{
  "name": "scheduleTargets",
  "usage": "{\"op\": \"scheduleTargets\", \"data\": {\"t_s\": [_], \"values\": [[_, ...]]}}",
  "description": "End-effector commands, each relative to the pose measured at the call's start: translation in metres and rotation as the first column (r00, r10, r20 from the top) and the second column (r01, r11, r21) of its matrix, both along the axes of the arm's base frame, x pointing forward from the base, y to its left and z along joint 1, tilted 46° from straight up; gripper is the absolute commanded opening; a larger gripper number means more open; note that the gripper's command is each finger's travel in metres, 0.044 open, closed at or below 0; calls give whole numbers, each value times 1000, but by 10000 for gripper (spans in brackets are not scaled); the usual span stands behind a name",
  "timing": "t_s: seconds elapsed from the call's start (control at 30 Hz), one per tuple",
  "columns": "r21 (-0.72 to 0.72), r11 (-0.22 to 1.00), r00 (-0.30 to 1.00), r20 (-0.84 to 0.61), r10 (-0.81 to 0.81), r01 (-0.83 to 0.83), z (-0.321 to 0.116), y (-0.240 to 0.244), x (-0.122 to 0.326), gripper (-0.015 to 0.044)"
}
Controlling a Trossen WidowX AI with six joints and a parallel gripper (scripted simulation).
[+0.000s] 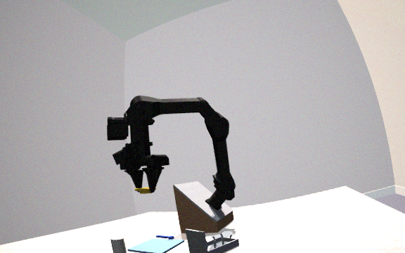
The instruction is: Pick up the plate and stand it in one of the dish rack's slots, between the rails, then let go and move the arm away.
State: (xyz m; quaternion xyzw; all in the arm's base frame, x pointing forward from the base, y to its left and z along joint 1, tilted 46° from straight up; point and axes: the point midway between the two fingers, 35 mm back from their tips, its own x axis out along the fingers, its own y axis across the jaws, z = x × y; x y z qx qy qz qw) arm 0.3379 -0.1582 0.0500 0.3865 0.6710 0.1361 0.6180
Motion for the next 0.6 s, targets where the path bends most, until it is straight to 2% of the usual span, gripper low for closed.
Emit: {"op": "scheduleTargets", "data": {"t_s": [0.0, 0.27, 0.57], "values": [[5, 994, 989, -99, -107, 108, 19, 15, -4, 0], [-22, 952, 912, -280, -299, 305, 50, 43, -12, 0], [-91, 860, 744, -461, -483, 502, 80, 75, -26, 0]]}}
